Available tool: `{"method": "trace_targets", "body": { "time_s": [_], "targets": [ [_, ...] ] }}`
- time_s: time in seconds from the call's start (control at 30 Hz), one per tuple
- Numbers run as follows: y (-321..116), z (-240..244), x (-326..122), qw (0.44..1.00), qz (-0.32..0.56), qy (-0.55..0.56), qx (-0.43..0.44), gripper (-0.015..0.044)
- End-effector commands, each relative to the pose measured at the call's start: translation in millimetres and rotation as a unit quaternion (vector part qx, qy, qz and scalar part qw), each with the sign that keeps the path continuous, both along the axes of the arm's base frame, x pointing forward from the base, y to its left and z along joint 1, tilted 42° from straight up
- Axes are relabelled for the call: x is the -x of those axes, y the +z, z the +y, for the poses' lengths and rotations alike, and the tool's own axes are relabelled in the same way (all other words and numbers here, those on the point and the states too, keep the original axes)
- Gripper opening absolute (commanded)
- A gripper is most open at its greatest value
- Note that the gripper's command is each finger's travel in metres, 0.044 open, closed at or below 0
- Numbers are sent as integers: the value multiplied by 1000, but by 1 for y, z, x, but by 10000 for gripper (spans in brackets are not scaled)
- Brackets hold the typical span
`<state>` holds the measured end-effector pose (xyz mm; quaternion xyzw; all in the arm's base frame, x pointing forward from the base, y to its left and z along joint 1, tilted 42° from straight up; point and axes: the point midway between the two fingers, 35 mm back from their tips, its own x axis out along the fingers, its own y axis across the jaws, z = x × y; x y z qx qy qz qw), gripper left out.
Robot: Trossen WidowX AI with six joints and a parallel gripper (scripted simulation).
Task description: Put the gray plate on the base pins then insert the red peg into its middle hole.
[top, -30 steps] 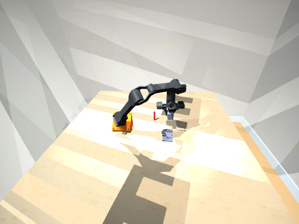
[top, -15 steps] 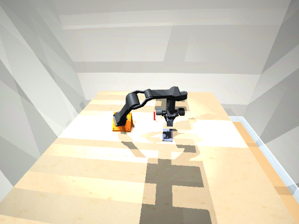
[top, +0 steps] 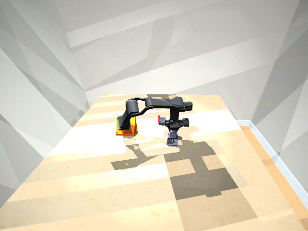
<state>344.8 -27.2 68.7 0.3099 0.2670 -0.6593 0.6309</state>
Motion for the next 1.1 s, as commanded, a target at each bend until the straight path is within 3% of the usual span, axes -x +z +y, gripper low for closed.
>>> {"method": "trace_targets", "body": {
  "time_s": [0.0, 1.07],
  "targets": [
    [4, -6, 2, 1000, -6, -1, 3, 0],
    [-7, -18, 1, 1000, -6, -1, 3, 0]
  ]
}}
